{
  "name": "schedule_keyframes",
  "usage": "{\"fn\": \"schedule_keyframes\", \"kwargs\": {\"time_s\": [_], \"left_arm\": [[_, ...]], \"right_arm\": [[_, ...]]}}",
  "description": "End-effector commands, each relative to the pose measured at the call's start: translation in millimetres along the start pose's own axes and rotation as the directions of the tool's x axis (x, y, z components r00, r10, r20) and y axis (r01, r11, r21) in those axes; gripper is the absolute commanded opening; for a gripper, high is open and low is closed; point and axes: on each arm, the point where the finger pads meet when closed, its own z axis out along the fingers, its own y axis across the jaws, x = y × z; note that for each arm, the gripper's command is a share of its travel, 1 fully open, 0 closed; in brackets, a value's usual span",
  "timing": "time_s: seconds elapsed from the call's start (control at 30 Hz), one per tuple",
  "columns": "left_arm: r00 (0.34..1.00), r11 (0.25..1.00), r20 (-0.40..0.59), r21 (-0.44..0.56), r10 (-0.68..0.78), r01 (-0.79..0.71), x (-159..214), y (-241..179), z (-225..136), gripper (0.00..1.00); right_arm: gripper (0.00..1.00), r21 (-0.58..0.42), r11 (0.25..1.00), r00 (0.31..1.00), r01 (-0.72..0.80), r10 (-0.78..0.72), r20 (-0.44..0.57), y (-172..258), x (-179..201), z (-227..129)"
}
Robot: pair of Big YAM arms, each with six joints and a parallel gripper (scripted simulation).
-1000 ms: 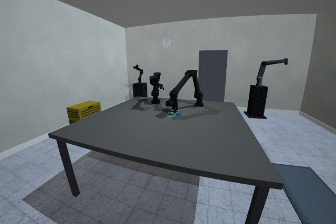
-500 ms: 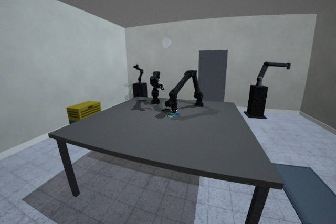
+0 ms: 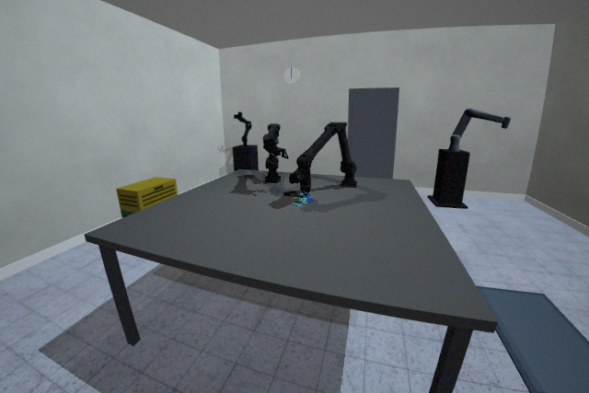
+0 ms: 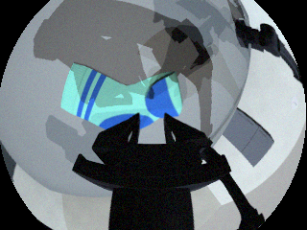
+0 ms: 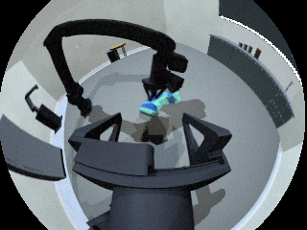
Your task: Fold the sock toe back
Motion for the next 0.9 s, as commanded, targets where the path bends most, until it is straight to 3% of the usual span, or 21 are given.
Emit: {"fn": "schedule_keyframes", "kwargs": {"time_s": [0.0, 0.07, 0.1, 0.47, 0.87], "left_arm": [[0.999, 0.998, 0.045, -0.055, 0.024, -0.022, -12, 11, -47, 0.38], [0.999, 0.999, 0.032, -0.039, 0.020, -0.018, -10, 19, -41, 0.61], [0.999, 0.999, 0.028, -0.032, 0.019, -0.018, -9, 23, -38, 0.65], [0.975, 0.983, 0.185, -0.158, 0.122, -0.093, 2, 7, -50, 0.65], [0.839, 0.916, 0.447, -0.376, 0.310, -0.138, 13, -25, -64, 0.65]], "right_arm": [[1.00, 0.010, 1.000, 0.998, 0.015, -0.015, 0.057, -5, -37, 2], [1.00, 0.009, 1.000, 0.999, 0.003, -0.004, 0.053, -5, -34, 4], [1.00, 0.011, 1.000, 0.998, 0.001, -0.002, 0.061, -6, -38, 4], [1.00, -0.005, 1.000, 0.993, 0.014, -0.013, 0.116, -4, -67, 4], [1.00, -0.050, 0.996, 0.991, 0.078, -0.072, 0.113, 7, -83, 1]]}}
